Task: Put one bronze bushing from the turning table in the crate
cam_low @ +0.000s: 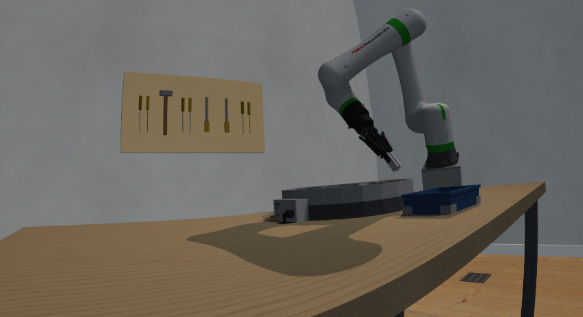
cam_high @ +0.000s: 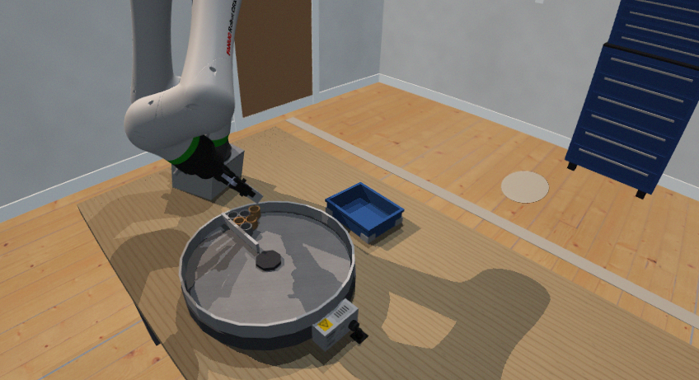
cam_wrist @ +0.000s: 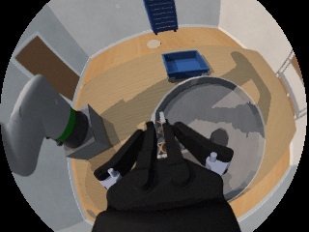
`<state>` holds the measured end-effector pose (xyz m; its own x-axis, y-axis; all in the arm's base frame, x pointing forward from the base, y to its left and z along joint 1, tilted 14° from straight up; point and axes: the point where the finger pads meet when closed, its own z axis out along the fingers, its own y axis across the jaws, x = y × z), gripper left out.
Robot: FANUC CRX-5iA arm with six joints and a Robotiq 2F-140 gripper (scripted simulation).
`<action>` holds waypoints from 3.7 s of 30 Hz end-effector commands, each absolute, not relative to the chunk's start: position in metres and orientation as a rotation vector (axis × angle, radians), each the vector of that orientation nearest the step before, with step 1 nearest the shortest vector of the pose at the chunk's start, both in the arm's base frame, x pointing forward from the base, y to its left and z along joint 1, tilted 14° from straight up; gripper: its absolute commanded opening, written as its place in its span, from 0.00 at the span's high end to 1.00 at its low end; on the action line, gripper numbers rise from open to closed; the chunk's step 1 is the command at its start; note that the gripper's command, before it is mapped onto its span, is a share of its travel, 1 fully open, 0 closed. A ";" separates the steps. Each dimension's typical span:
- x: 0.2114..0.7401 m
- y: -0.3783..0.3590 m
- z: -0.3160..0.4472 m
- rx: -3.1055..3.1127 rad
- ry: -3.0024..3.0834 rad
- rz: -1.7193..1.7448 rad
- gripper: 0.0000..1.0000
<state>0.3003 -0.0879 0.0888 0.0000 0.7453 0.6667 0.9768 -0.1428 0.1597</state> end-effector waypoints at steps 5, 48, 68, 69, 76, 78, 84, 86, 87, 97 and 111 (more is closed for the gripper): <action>0.300 -0.088 0.088 -1.869 -1.814 -0.999 0.94; 0.300 -0.089 0.088 -1.869 -1.814 -1.000 0.93; 0.300 -0.089 0.088 -1.869 -1.814 -1.000 0.93; 0.300 -0.089 0.088 -1.869 -1.814 -1.000 0.93; 0.300 -0.089 0.088 -1.869 -1.814 -1.000 0.93; 0.300 -0.089 0.088 -1.869 -1.814 -1.000 0.93; 0.301 -0.088 0.084 -1.869 -1.814 -1.000 0.93; 0.303 -0.088 0.076 -1.869 -1.814 -1.000 0.93; 0.304 -0.088 0.072 -1.869 -1.814 -1.000 0.93; 0.305 -0.087 0.067 -1.869 -1.814 -1.000 0.93; 0.305 -0.087 0.067 -1.869 -1.814 -1.000 0.93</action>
